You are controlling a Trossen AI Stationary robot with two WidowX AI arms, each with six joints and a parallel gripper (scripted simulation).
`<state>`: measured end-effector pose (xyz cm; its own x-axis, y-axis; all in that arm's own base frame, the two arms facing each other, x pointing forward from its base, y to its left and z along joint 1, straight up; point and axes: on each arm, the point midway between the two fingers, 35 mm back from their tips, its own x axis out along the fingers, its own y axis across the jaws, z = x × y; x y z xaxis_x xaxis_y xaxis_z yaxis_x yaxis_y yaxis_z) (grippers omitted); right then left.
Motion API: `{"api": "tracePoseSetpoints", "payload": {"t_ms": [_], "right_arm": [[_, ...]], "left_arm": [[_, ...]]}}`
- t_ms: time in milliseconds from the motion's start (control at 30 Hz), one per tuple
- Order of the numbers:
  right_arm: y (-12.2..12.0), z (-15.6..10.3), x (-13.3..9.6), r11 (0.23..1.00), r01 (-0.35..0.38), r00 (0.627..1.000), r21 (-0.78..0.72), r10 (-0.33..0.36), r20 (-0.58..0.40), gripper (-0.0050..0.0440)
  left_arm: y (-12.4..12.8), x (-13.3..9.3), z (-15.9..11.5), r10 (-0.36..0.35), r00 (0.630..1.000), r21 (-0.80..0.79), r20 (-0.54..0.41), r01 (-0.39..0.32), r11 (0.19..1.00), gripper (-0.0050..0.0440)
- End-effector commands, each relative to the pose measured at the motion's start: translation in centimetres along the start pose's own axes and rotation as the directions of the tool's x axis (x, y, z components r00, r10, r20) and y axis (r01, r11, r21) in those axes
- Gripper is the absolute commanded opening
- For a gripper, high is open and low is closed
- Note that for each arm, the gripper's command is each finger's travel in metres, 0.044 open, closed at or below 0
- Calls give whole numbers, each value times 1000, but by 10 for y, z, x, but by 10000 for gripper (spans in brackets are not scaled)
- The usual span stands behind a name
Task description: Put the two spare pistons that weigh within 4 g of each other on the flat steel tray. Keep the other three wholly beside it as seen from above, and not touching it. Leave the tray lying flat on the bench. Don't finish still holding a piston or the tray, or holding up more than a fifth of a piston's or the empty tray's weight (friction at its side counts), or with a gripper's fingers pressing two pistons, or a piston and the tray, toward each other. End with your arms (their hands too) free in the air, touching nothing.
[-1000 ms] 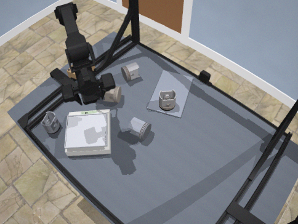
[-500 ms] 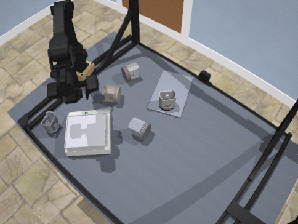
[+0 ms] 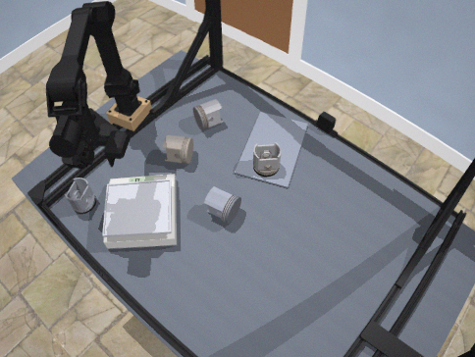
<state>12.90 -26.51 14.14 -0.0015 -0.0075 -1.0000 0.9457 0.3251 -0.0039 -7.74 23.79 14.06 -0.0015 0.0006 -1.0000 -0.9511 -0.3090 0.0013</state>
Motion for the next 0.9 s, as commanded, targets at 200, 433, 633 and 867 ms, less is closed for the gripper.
{"api": "tracePoseSetpoints", "payload": {"t_ms": [200,433,633,867], "right_arm": [[-46,17,2,989,0,1000,150,1,-5,378],[-70,25,2,989,0,1000,150,1,-5,378],[-89,31,2,988,1,999,152,4,-31,378],[-89,31,3,988,4,990,153,17,-139,378]], "left_arm": [[0,0,0,-1,1000,1,-1,1,1000,440],[0,0,0,-1,1000,1,-1,1,1000,440],[0,0,0,-1,1000,1,-1,1,1000,440],[0,0,0,-1,1000,1,-1,1,1000,440]]}}
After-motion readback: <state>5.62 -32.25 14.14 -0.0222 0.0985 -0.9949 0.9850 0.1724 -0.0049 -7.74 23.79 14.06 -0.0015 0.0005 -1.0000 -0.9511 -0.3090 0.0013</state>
